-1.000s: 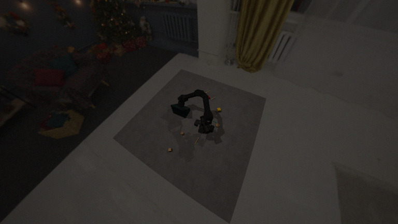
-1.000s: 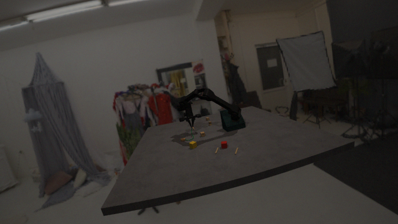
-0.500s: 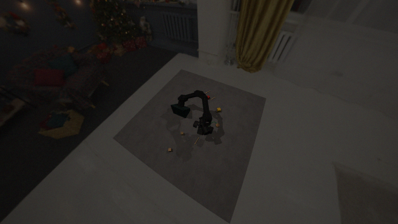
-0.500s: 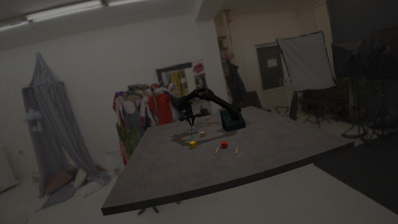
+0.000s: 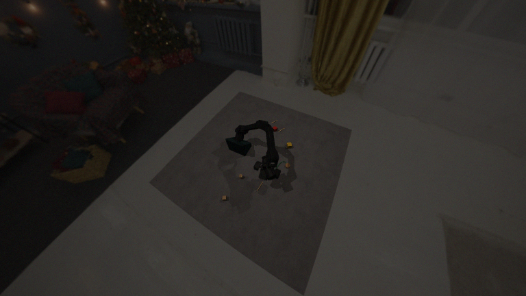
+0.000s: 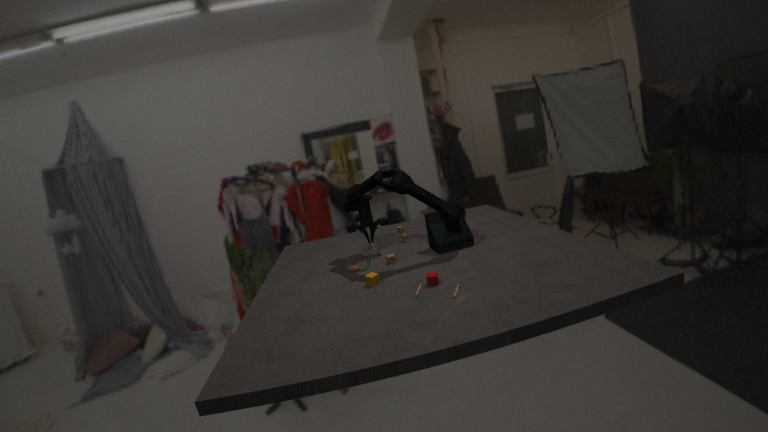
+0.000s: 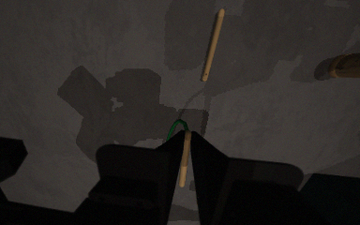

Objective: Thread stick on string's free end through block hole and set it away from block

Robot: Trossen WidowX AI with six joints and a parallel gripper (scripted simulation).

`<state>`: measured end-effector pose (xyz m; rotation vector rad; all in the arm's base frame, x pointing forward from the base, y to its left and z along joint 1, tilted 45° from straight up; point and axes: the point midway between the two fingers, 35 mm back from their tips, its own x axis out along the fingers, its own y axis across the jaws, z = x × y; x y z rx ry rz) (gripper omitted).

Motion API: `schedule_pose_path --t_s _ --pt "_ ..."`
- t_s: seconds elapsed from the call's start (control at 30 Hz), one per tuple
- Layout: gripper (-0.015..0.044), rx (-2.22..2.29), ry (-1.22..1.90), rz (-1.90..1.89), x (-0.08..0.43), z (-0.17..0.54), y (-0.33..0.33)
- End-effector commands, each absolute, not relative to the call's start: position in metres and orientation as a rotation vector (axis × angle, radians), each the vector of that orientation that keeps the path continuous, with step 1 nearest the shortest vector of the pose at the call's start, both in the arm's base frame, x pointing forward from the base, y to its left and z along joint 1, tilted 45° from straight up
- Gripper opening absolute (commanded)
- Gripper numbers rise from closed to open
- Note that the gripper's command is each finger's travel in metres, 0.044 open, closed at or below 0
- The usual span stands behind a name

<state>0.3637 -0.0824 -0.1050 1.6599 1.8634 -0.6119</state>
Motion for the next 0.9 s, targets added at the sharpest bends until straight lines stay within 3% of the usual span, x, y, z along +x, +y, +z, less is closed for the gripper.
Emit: schedule_pose_path --t_s 0.0,0.87 --pt "0.0 1.649 1.847 -0.617 0.364 -0.109 -0.09" --pt "0.0 1.615 1.805 -0.672 0.36 -0.129 -0.112"
